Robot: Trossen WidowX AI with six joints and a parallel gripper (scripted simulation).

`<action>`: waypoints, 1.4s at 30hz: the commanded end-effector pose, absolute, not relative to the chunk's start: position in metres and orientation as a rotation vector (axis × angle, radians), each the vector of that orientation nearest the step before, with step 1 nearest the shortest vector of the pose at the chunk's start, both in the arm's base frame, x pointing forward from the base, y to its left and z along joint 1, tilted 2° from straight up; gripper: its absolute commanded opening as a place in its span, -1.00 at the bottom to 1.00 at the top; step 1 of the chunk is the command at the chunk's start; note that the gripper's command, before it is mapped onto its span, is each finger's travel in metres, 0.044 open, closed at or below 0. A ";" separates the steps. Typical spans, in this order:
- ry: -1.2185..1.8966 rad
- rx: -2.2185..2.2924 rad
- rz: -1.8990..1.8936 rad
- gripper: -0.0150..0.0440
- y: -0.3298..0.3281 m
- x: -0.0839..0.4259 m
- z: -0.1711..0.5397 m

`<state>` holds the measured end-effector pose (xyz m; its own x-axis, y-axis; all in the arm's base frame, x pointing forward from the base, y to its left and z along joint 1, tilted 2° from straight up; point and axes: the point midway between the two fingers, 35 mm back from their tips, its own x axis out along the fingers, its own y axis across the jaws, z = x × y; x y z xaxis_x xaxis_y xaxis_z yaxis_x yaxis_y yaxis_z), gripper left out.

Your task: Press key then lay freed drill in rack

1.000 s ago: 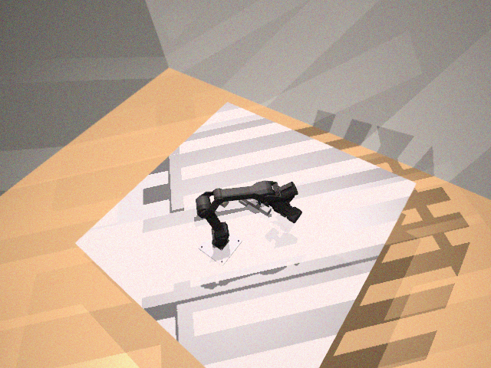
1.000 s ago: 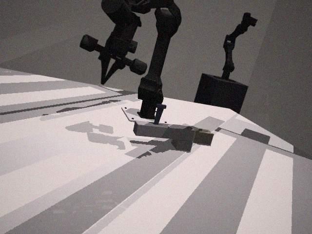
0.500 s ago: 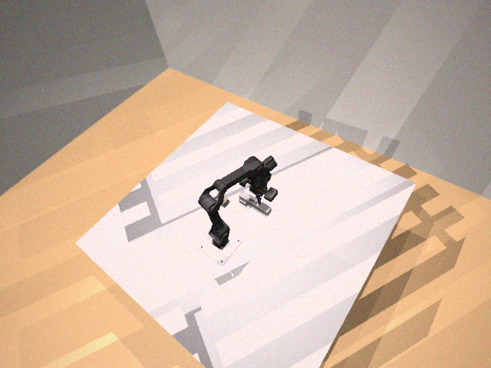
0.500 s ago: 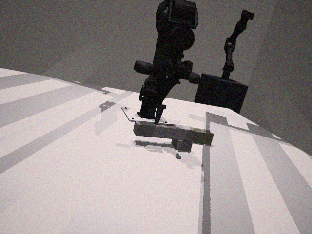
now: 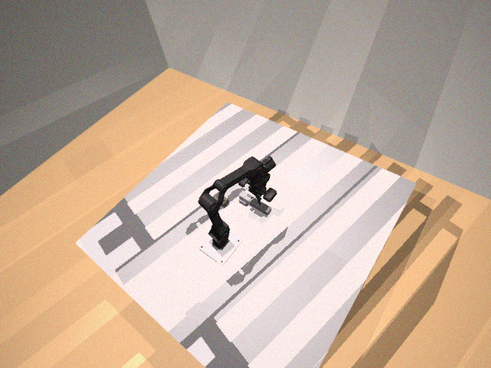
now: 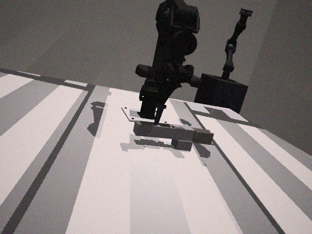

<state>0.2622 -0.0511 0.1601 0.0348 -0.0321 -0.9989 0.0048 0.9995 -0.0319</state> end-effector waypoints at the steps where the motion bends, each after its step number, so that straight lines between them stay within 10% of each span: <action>1: 1.543 -0.019 -0.035 -0.49 -0.051 0.260 0.156; 42: 1.542 -0.019 -0.035 -0.49 -0.052 0.261 0.150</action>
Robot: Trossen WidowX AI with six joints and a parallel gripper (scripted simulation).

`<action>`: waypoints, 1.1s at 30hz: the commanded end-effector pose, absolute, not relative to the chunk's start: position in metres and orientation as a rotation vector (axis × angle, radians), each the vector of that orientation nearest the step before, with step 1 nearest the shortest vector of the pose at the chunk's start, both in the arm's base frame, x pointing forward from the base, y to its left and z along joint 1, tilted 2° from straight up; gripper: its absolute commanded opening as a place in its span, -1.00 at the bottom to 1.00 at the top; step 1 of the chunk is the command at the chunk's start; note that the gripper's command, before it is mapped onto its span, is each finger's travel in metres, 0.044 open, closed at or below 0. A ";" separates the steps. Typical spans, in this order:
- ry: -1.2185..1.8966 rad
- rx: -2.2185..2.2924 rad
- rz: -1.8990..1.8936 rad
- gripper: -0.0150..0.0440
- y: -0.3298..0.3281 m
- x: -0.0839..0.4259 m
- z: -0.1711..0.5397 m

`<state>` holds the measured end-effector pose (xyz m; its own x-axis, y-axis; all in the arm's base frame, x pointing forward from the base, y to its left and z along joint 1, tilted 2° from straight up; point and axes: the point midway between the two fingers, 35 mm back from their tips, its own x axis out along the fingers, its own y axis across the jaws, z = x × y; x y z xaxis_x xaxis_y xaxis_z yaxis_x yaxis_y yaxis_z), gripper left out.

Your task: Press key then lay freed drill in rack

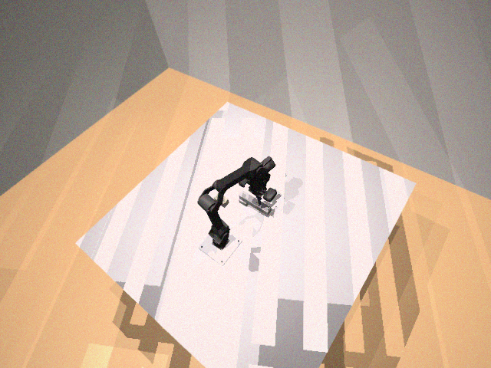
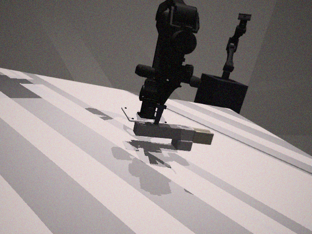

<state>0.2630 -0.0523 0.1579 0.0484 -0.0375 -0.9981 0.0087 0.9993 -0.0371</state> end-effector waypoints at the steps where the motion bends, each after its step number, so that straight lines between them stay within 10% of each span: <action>1: 1.542 -0.019 -0.035 -0.49 -0.052 0.261 0.150; 33: 1.543 -0.019 -0.035 -0.49 -0.052 0.255 0.140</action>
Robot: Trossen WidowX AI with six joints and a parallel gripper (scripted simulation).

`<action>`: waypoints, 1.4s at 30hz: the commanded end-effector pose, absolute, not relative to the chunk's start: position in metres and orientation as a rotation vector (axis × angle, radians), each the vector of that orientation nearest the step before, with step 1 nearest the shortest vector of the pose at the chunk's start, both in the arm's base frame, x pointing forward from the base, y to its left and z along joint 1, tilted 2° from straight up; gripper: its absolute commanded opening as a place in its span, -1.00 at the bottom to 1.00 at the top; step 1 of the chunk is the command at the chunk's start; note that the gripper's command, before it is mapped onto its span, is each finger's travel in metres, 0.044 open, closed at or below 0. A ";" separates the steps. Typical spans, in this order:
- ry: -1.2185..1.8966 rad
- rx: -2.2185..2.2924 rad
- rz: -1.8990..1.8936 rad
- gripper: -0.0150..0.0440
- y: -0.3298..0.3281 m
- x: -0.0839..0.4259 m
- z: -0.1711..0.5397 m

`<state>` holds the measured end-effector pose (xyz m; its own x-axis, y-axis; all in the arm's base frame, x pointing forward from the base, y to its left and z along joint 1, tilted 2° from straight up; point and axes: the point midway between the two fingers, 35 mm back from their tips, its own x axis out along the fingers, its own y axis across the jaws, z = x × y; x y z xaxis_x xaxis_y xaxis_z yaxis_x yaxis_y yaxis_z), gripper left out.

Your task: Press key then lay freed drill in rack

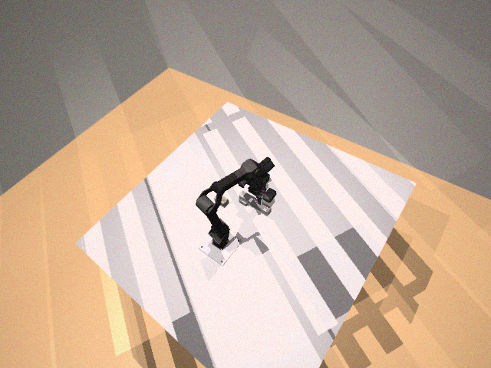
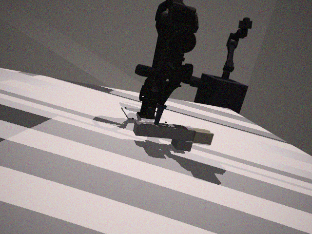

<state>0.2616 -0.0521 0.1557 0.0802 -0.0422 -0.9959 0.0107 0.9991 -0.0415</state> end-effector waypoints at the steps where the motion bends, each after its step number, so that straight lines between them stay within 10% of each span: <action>1: 1.543 -0.019 -0.035 -0.49 -0.052 0.255 0.140; 42: 1.543 -0.019 -0.035 -0.49 -0.052 0.255 0.125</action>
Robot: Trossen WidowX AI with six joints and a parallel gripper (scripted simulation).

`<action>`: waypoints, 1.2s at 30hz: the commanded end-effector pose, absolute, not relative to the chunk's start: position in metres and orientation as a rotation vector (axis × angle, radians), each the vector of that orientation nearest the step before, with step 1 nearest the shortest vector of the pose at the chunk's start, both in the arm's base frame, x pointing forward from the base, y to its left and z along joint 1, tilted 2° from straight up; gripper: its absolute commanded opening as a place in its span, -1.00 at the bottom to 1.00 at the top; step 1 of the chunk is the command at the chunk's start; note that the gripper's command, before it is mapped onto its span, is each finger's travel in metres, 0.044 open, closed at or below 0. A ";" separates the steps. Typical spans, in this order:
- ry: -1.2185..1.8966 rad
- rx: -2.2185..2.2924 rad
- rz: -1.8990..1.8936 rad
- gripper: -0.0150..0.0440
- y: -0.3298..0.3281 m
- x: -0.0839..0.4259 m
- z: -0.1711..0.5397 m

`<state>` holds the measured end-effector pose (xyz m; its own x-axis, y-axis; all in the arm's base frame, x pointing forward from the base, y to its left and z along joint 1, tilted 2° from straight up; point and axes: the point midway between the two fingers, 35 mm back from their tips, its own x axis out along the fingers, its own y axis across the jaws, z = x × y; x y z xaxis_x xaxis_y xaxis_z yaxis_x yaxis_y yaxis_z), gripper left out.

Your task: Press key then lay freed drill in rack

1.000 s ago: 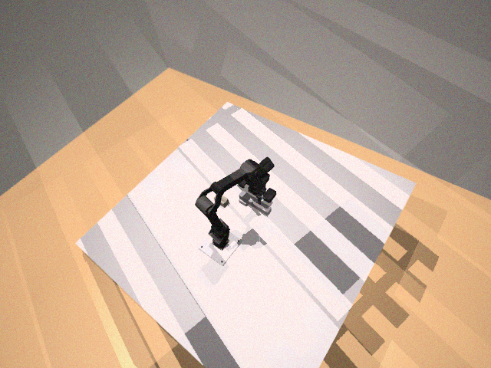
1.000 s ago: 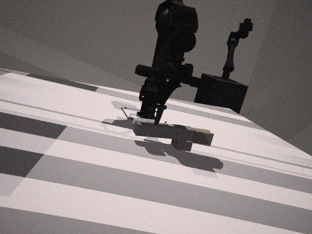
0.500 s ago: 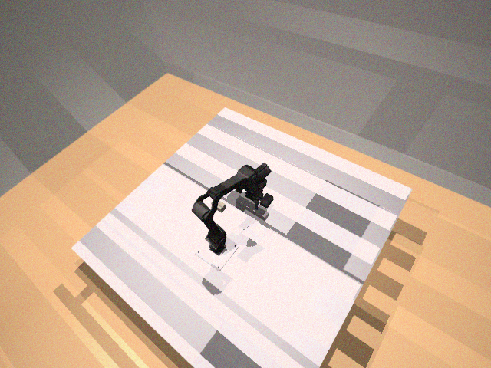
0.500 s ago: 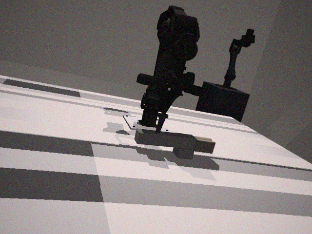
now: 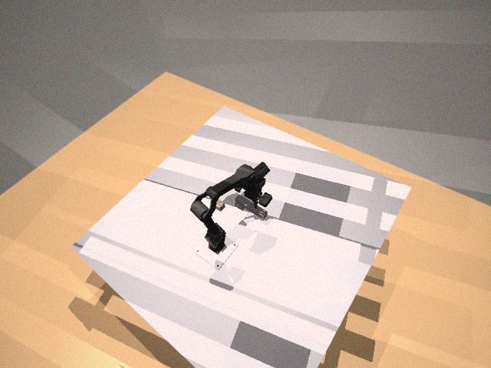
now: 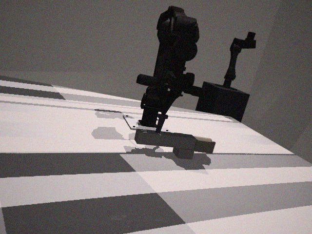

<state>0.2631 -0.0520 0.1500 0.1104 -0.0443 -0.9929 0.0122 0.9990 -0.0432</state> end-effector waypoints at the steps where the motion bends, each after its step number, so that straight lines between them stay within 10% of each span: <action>1: 1.543 -0.019 -0.035 -0.49 -0.052 0.255 0.125; 18: 1.543 -0.019 -0.035 -0.49 -0.052 0.255 0.120; 36: 1.520 -0.276 0.222 1.00 -0.019 0.273 0.175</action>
